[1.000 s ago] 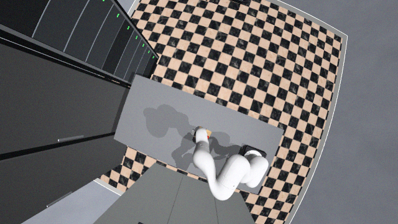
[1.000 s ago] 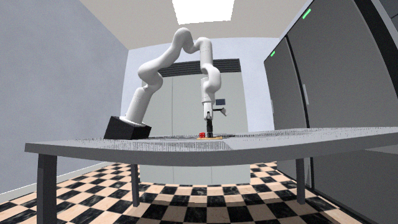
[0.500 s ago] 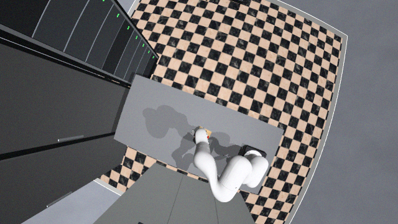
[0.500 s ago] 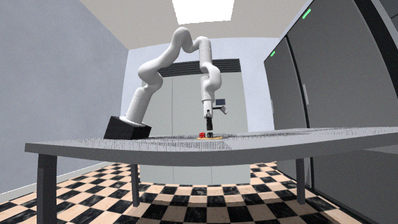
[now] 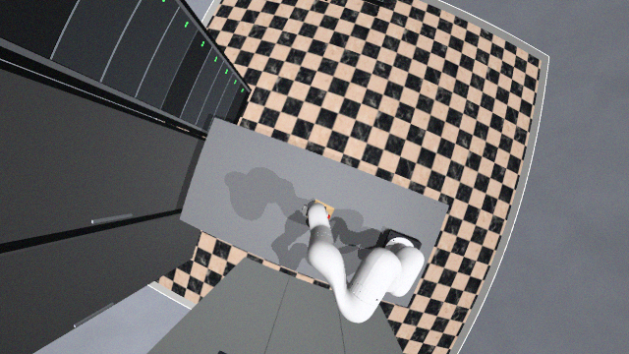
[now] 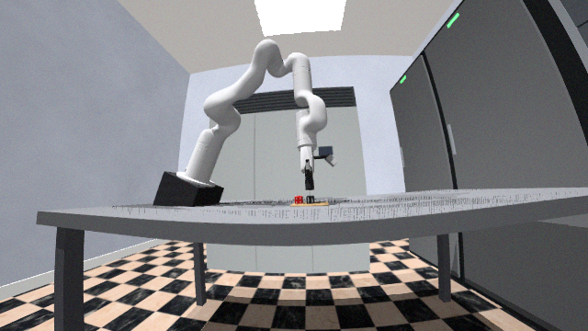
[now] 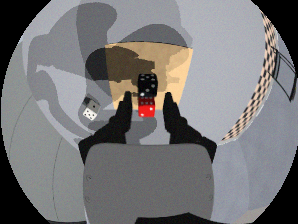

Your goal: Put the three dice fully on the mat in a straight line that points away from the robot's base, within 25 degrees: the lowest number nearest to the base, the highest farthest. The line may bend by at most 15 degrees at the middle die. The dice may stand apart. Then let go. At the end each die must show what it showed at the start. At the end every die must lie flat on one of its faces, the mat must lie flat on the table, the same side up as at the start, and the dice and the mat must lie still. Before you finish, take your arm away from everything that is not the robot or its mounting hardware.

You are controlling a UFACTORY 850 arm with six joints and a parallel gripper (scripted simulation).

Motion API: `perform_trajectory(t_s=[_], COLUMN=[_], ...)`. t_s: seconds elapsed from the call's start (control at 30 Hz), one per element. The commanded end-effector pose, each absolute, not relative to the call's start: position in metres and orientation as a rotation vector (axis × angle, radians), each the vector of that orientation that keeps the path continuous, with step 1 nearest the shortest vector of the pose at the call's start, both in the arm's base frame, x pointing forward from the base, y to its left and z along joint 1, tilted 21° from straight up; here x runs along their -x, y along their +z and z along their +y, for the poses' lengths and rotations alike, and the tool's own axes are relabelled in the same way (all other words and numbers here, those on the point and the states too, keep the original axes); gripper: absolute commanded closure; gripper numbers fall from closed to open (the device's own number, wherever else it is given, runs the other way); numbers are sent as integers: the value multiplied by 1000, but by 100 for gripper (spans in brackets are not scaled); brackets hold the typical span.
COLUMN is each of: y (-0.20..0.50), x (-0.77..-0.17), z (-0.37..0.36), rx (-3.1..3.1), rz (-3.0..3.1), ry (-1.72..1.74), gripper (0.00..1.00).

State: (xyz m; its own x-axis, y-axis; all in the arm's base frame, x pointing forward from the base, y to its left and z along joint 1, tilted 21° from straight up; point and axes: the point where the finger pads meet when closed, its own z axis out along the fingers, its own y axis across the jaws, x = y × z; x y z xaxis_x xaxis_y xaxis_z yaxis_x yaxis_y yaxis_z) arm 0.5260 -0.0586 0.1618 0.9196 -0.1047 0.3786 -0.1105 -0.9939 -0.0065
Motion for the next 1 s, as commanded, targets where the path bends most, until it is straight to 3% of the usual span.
perform_trajectory(t_s=[0.0,0.97], y=[167,196], x=[-525,-514], z=[-59,-58], rx=[-3088,-3088], rz=[-167,-167], ry=[581,581], gripper=[53,53])
